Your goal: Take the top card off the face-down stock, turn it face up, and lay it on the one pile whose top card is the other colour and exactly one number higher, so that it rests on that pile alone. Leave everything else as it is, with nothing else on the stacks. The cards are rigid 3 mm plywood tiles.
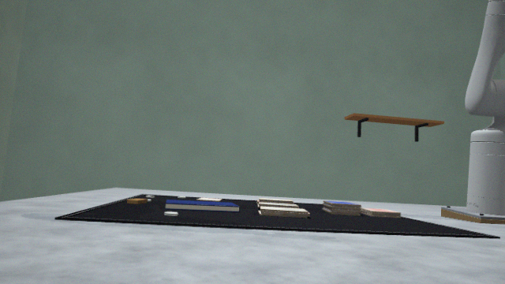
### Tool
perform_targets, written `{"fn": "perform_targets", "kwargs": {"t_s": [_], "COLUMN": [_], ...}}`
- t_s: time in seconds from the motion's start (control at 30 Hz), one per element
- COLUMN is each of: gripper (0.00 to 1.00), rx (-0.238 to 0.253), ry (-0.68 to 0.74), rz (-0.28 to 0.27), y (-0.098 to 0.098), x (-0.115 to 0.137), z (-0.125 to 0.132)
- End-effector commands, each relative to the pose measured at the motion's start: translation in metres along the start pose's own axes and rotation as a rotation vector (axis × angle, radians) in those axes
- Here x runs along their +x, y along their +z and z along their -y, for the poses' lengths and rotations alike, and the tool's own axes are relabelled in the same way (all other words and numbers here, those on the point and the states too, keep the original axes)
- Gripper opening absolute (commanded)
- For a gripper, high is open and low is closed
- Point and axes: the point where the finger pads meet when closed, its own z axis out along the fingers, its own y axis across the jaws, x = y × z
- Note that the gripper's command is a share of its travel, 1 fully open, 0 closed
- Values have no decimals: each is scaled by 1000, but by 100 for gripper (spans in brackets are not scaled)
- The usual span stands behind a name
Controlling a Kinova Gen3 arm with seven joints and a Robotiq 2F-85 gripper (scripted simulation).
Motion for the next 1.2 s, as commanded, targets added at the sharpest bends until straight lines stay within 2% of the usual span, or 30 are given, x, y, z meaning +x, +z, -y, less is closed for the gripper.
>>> {"fn": "perform_targets", "kwargs": {"t_s": [0.0, 0.6, 0.73, 0.87, 1.03, 1.1, 1.17], "gripper": [100, 100, 100, 100, 100, 100, 100], "rx": [0, -1, -8, -31, -86, -86, -114], "ry": [0, 2, 32, 129, 376, 376, 516], "rz": [2, 2, -6, -29, -81, -81, -107], "y": [-1, 0, 6, 27, 76, 76, 102], "x": [0, 0, -1, -3, -3, -3, 0], "z": [0, 0, 5, 20, 58, 58, 79]}}
